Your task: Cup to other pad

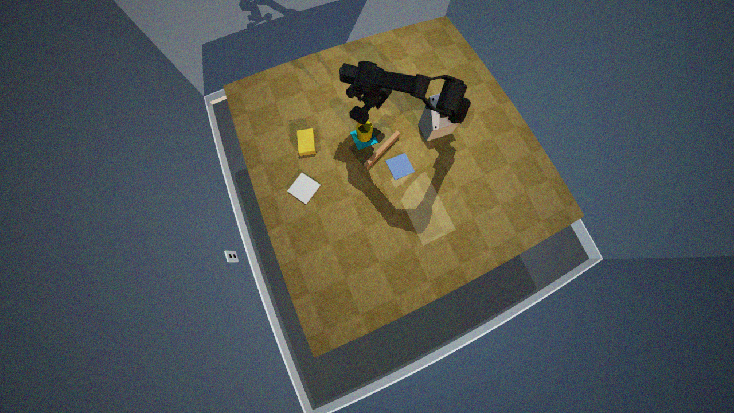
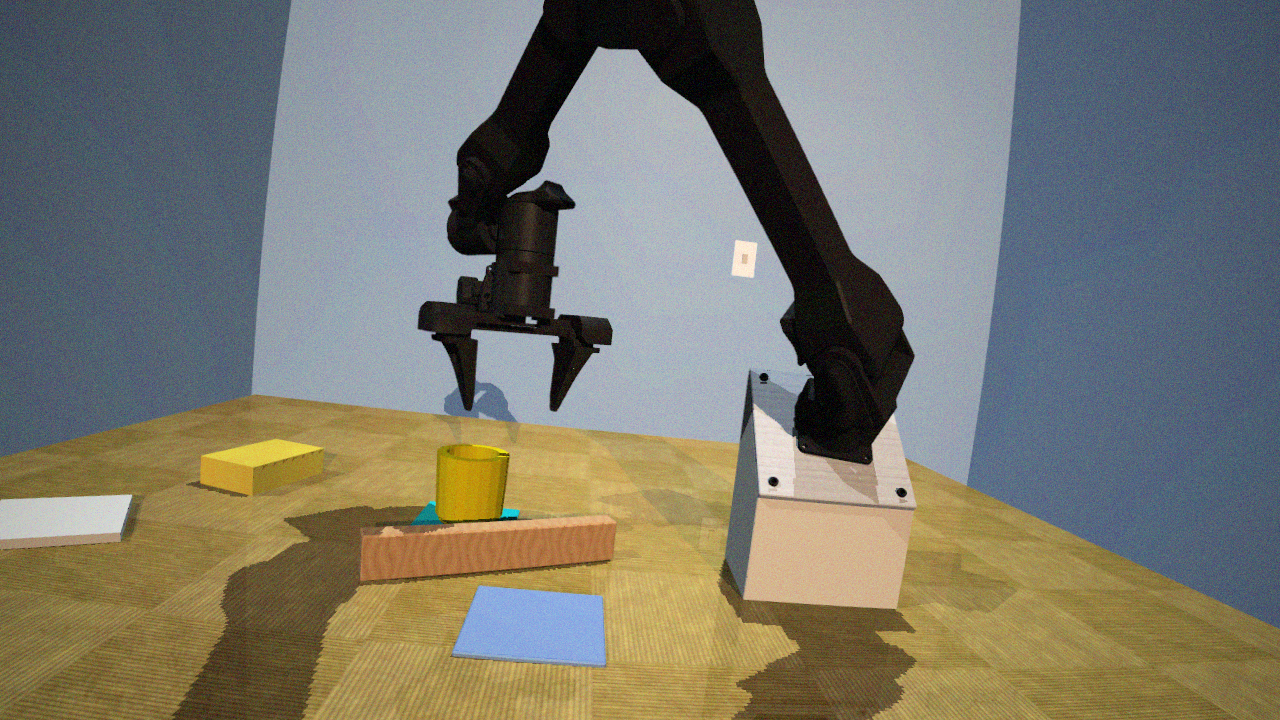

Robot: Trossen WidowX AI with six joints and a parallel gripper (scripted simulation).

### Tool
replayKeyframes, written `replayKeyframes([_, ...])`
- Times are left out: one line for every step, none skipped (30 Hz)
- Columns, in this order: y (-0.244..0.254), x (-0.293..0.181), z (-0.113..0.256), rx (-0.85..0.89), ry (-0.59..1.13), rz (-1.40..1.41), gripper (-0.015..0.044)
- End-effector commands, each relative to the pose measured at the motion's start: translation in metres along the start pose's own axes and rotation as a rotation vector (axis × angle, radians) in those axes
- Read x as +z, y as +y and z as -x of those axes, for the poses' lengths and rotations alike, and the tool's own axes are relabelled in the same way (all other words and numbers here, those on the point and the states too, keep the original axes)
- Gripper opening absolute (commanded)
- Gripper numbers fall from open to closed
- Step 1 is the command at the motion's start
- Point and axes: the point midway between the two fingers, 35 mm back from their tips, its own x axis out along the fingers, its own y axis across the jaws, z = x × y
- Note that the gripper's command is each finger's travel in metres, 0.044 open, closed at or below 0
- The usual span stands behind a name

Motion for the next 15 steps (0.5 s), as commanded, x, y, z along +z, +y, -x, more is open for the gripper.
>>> replayKeyframes([0.001,0.0,0.023,0.004,-0.02,0.016,0.044])
replayKeyframes([0.0,0.0,0.029,0.003,-0.021,0.016,0.044])
replayKeyframes([0.0,-0.001,0.033,0.003,-0.021,0.017,0.044])
replayKeyframes([-0.001,-0.001,0.036,0.003,-0.021,0.018,0.044])
replayKeyframes([-0.001,-0.001,0.037,0.003,-0.021,0.018,0.044])
replayKeyframes([-0.001,0.0,0.037,0.003,-0.021,0.018,0.044])
replayKeyframes([-0.001,0.0,0.037,0.003,-0.022,0.018,0.044])
replayKeyframes([-0.002,0.001,0.033,0.009,-0.019,0.007,0.044])
replayKeyframes([-0.002,0.001,0.033,0.009,-0.019,0.007,0.044])
replayKeyframes([-0.002,0.001,0.033,0.009,-0.019,0.007,0.044])
replayKeyframes([-0.002,0.001,0.033,0.009,-0.019,0.007,0.044])
replayKeyframes([-0.002,0.001,0.033,0.009,-0.019,0.007,0.044])
replayKeyframes([-0.002,0.001,0.033,0.009,-0.019,0.007,0.044])
replayKeyframes([-0.002,0.001,0.033,0.009,-0.019,0.007,0.044])
replayKeyframes([-0.002,0.001,0.033,0.009,-0.019,0.007,0.044])
